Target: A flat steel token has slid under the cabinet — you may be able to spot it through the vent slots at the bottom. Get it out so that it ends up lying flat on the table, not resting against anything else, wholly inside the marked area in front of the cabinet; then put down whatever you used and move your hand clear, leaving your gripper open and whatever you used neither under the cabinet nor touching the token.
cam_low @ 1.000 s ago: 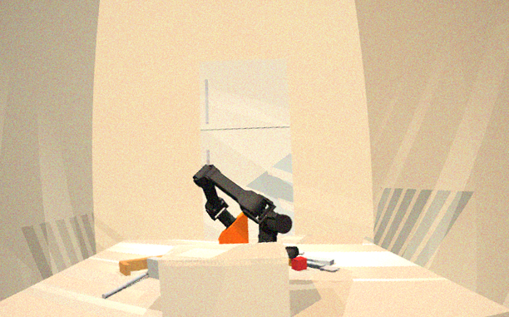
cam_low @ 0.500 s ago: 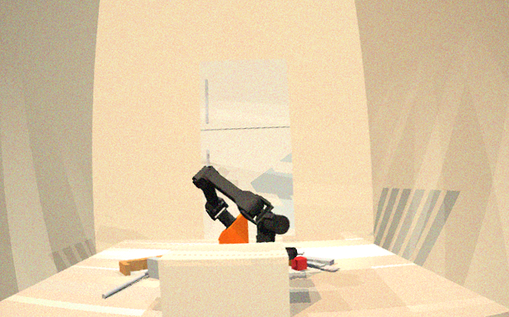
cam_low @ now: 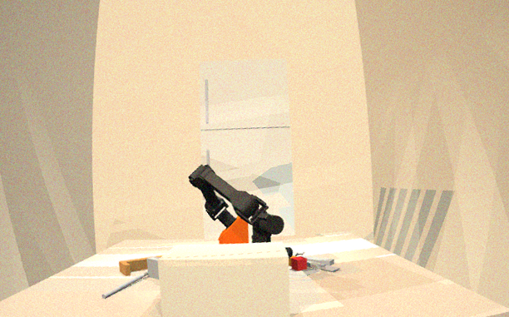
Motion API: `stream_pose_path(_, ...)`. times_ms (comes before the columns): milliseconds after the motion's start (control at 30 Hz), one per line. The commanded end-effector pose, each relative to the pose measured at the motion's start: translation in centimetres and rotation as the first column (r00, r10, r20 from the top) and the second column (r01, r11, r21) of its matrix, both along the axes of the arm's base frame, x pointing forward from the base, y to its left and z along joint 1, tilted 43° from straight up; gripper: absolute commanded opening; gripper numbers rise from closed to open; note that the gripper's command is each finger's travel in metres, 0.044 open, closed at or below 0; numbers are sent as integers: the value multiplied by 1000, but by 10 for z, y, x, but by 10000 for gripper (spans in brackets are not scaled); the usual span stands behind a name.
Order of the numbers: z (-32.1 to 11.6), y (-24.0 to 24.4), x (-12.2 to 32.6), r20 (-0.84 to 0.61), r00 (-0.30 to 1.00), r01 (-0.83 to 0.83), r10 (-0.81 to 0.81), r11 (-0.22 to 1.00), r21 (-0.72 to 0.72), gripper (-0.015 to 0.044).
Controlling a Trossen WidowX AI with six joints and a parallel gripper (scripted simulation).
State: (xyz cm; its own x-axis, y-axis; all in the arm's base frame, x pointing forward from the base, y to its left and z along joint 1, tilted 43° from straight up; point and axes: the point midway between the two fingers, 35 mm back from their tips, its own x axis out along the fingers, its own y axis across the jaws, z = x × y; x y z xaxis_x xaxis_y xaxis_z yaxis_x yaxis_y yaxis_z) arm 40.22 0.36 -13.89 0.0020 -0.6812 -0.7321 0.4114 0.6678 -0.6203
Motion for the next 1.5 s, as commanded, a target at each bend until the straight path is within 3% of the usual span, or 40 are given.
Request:
stream_pose_path(0, 3, -5, -2, 0, 1000, 4, -4, 1000, -1, 0)
stream_pose_path(1467, -5, 3, -42, -2, 1000, 4, -4, 1000, 0, 0)
